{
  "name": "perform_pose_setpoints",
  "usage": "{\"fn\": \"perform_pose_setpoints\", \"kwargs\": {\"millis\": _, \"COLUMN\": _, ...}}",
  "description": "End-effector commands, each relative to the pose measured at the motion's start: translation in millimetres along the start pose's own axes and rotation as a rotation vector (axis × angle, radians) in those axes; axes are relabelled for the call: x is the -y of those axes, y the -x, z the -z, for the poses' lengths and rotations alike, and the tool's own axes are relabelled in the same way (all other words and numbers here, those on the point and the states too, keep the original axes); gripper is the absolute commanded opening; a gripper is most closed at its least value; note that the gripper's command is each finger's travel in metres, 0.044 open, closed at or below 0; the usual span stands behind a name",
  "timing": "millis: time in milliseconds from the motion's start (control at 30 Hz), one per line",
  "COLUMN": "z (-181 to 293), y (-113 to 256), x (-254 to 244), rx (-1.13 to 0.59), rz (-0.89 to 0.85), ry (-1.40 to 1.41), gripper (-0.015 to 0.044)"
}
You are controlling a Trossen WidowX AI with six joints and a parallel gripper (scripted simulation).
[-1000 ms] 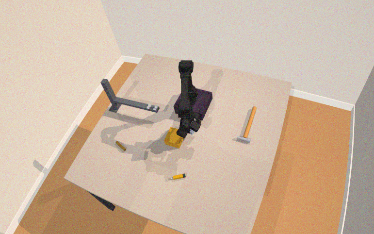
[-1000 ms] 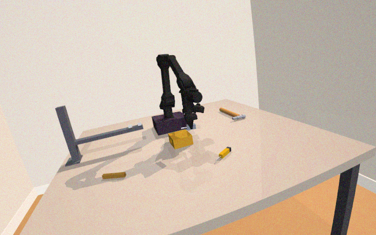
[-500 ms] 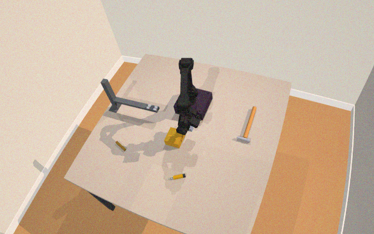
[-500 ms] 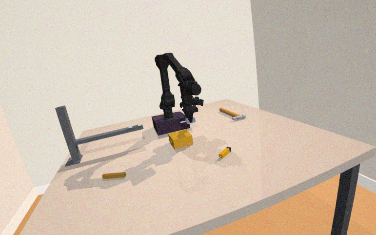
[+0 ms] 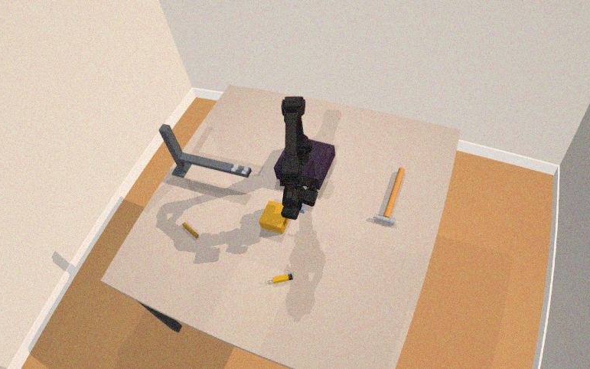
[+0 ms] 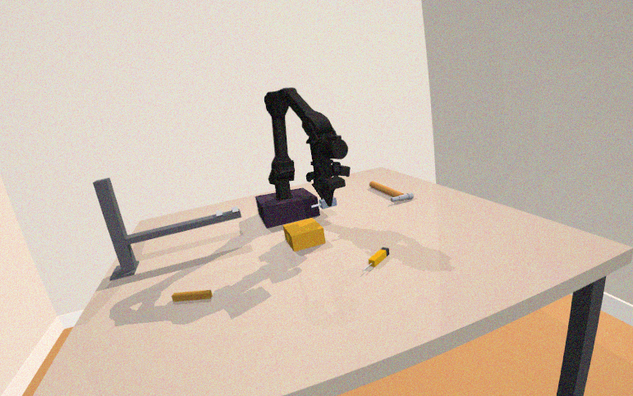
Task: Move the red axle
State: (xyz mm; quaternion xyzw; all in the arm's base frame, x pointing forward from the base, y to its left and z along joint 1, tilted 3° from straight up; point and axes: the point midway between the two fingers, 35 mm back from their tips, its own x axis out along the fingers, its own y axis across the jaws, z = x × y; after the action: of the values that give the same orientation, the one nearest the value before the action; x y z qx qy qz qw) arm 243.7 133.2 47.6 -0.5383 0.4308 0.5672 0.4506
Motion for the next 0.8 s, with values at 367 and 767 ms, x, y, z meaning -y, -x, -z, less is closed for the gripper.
{"fn": "perform_pose_setpoints", "kwargs": {"millis": 367, "z": -21, "y": -4, "x": 30, "rx": 0.003, "rz": -0.003, "ry": 0.043, "gripper": 0.0}}
{"fn": "perform_pose_setpoints", "kwargs": {"millis": 767, "z": -21, "y": -23, "x": 32, "rx": 0.003, "rz": -0.003, "ry": 0.043, "gripper": 0.0}}
